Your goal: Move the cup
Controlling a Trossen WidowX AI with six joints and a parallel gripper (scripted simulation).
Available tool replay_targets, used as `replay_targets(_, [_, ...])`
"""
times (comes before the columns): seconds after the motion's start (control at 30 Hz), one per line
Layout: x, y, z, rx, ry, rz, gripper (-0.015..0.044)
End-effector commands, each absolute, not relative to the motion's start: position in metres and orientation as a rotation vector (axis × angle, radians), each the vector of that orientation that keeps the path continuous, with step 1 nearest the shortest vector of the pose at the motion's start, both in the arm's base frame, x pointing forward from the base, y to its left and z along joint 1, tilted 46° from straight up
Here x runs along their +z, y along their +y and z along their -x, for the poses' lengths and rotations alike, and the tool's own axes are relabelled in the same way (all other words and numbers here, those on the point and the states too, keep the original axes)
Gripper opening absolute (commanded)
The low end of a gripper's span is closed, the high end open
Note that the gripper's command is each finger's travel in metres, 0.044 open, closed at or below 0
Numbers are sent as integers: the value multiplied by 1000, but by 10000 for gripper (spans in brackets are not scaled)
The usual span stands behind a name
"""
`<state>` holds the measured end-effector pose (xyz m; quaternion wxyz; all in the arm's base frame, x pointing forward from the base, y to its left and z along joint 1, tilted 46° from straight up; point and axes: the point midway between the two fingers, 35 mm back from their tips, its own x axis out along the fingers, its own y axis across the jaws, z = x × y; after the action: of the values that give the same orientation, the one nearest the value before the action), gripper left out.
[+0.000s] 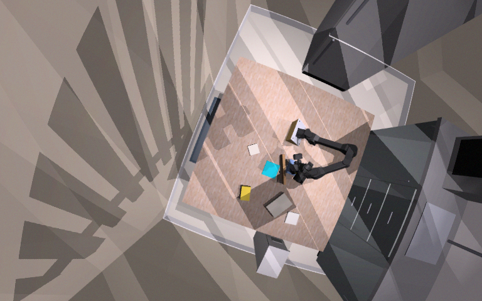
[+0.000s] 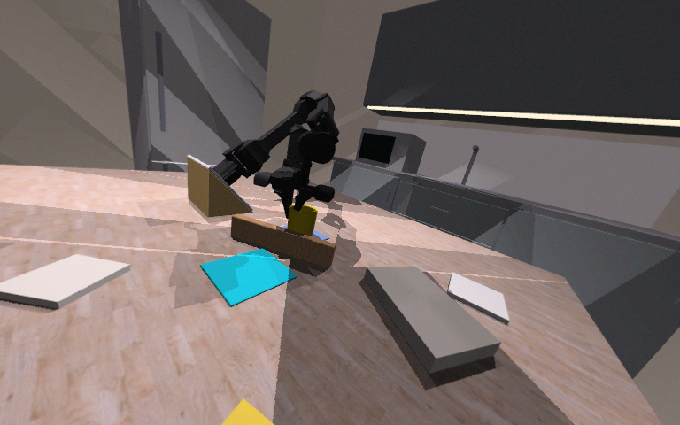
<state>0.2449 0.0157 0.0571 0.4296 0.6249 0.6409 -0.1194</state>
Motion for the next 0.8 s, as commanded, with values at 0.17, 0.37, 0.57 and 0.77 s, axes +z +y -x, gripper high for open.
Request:
replay_targets(0.17, [58, 15, -245, -298, 1599, -1559, 0])
replay_targets(0.37, [68, 3, -244, -302, 1599, -1558, 0])
replay_targets(0.57, [80, -11, -242, -304, 1600, -1559, 0])
replay_targets(0.77, [93, -24, -240, -304, 1602, -1561, 0])
